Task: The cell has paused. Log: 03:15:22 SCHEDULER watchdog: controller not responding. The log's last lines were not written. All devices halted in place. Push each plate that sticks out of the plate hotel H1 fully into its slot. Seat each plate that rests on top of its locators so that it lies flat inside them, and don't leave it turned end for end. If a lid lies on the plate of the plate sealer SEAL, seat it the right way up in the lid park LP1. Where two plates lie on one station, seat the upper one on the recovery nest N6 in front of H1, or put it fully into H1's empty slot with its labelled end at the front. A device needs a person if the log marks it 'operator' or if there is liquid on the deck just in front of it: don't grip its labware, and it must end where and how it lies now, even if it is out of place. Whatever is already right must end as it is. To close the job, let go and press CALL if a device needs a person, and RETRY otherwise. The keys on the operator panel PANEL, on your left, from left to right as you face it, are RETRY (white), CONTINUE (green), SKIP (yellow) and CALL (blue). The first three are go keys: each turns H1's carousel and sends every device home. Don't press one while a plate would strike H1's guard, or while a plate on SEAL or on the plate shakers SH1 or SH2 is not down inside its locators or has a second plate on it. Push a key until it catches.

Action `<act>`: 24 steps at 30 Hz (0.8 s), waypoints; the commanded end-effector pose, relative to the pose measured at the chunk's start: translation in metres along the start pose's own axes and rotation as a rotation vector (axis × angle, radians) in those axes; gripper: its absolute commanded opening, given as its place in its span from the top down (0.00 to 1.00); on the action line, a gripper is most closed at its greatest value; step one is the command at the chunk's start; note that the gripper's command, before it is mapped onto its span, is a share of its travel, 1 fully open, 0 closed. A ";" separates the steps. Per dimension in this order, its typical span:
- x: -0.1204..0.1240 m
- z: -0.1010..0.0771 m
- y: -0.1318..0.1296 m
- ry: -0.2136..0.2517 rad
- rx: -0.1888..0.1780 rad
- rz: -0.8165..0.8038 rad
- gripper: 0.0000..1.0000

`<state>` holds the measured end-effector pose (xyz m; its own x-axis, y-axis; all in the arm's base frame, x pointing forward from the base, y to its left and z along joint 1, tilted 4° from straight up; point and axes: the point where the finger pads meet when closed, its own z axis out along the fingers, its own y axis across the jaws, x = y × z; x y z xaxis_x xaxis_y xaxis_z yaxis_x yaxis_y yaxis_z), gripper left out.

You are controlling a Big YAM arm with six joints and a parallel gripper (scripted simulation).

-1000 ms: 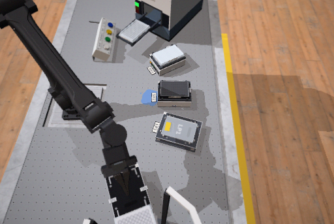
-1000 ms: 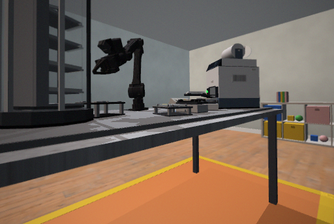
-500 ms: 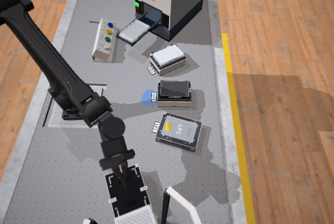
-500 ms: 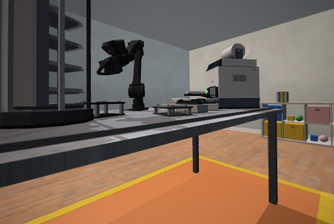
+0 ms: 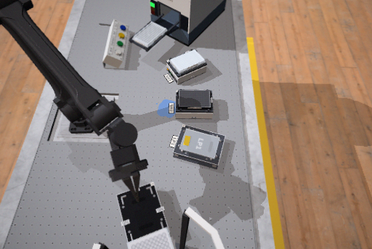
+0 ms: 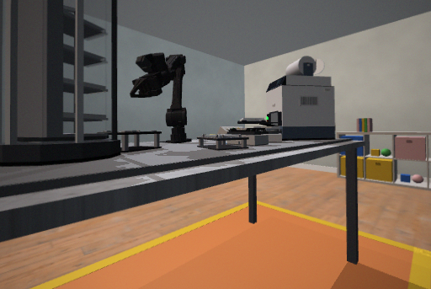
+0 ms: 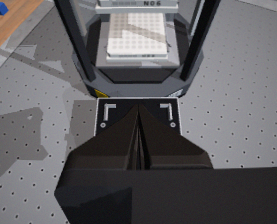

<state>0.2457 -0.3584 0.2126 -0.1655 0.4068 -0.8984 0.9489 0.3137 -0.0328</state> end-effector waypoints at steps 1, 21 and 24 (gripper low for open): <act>0.004 -0.010 0.004 0.001 -0.011 0.007 1.00; 0.009 -0.004 0.002 0.013 -0.003 0.002 1.00; 0.009 -0.004 0.002 0.013 -0.003 0.002 1.00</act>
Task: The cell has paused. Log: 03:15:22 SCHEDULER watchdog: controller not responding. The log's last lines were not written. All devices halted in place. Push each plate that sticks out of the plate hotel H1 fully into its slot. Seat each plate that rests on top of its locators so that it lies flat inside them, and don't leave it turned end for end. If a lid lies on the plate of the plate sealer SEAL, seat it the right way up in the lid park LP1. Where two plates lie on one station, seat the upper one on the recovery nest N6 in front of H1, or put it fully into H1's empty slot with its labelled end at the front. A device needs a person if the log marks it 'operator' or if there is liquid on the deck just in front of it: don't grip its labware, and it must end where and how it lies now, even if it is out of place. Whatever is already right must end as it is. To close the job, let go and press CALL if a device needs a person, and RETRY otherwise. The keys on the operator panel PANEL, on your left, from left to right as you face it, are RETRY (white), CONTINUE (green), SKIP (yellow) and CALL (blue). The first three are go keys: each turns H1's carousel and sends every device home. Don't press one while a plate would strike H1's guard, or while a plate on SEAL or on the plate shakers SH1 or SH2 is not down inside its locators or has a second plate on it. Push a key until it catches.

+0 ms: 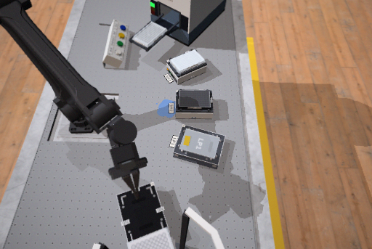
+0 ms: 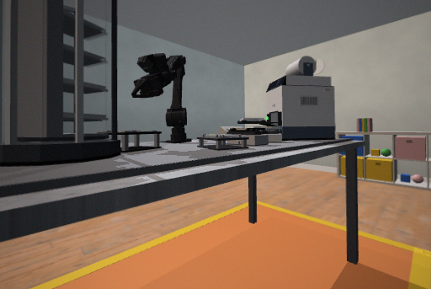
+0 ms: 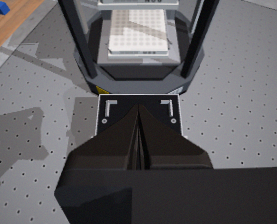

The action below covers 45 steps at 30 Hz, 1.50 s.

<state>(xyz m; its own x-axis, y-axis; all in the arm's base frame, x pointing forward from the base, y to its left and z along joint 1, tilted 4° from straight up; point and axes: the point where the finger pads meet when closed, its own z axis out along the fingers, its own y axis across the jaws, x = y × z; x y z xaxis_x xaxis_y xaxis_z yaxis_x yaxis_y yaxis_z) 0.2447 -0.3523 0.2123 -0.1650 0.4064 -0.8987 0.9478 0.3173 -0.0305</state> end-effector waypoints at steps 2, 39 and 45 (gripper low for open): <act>0.006 0.001 0.001 0.014 0.001 0.002 1.00; -0.078 -0.032 0.009 -0.033 -0.014 0.021 1.00; -0.100 -0.049 0.006 -0.058 -0.018 0.033 1.00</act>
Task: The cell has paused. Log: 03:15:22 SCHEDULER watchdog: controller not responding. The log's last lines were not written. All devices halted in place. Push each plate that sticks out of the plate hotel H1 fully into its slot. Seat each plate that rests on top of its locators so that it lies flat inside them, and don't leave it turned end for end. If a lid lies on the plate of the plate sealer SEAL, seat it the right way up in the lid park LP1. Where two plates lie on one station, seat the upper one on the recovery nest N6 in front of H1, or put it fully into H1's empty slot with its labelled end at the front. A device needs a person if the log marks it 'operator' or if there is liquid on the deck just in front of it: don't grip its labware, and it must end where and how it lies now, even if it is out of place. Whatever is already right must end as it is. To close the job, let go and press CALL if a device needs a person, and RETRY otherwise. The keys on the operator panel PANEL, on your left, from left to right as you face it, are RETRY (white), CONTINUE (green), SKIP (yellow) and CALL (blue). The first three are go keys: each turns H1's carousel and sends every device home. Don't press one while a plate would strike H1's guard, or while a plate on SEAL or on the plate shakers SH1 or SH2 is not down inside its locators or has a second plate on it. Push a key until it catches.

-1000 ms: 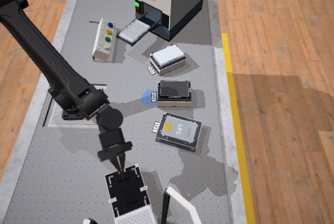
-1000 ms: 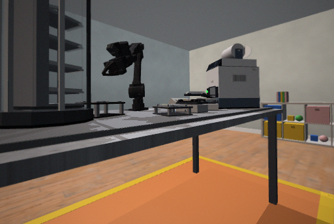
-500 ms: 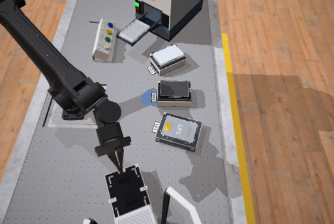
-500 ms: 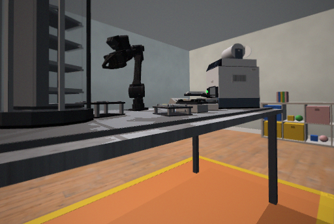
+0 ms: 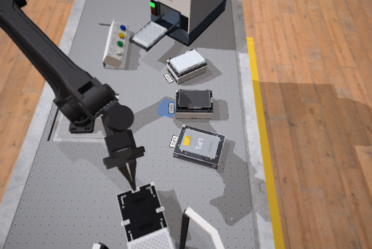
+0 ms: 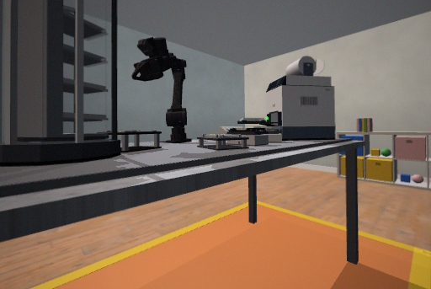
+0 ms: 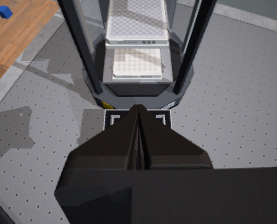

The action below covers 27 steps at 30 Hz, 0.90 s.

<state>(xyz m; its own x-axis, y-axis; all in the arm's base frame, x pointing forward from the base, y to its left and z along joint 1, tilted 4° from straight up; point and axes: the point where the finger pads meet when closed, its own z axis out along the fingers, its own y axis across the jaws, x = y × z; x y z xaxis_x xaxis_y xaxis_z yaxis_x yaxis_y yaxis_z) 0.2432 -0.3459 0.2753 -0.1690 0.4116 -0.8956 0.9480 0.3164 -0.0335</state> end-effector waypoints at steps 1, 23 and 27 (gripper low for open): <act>-0.047 -0.017 0.008 -0.061 -0.020 0.034 1.00; -0.091 -0.046 0.006 -0.058 -0.020 0.033 1.00; -0.094 -0.045 0.006 -0.051 -0.017 0.029 1.00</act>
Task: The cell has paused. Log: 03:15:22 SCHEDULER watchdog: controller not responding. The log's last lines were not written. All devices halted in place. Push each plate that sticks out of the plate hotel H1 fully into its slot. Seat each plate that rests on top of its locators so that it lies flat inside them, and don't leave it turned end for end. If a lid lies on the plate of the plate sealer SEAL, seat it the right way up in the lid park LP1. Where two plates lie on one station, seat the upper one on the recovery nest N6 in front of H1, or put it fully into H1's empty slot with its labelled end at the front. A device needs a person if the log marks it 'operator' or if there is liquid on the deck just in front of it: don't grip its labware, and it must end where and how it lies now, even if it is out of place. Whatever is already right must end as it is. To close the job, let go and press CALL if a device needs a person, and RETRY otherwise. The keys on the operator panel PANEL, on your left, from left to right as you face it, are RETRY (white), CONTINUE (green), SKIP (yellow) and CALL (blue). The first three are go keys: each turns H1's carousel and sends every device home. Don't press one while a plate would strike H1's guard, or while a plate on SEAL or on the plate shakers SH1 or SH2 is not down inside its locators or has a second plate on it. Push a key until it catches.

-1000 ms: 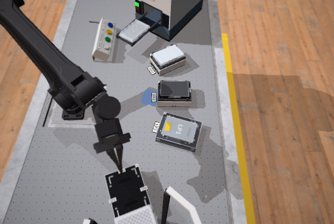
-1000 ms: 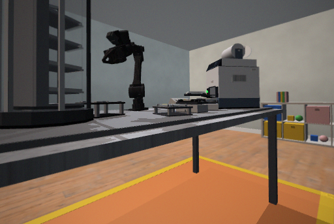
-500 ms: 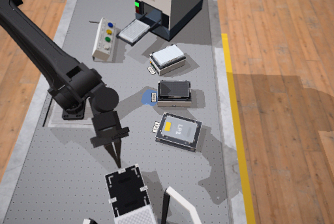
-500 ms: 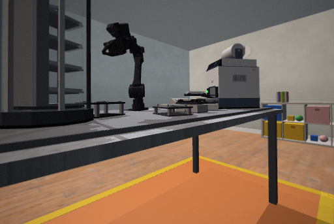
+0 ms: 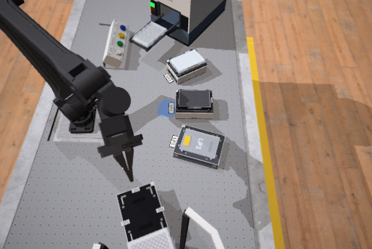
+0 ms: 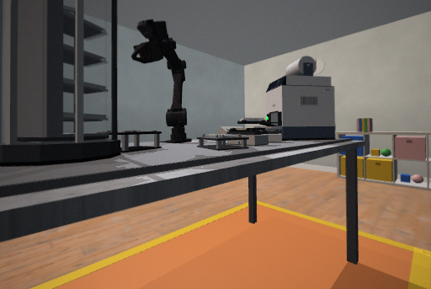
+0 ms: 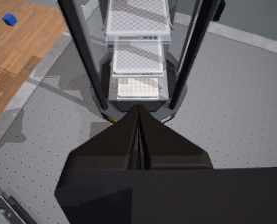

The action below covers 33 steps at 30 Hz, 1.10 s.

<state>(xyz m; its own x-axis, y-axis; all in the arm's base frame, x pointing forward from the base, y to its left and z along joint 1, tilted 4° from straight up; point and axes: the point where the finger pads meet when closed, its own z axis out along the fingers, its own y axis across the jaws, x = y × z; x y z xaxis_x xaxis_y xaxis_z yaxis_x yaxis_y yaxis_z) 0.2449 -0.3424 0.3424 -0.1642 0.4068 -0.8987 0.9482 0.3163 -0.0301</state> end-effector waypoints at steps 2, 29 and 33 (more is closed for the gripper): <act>-0.033 -0.012 0.012 -0.006 -0.030 -0.003 1.00; -0.005 -0.041 0.088 0.689 -0.263 -0.424 1.00; -0.003 -0.043 0.094 0.745 -0.282 -0.456 1.00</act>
<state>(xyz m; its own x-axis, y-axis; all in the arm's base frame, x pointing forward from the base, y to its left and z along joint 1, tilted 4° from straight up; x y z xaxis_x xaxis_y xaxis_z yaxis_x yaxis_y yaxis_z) 0.3125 -0.2767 0.3442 -0.7022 0.6366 -0.3189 0.6947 0.7107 -0.1111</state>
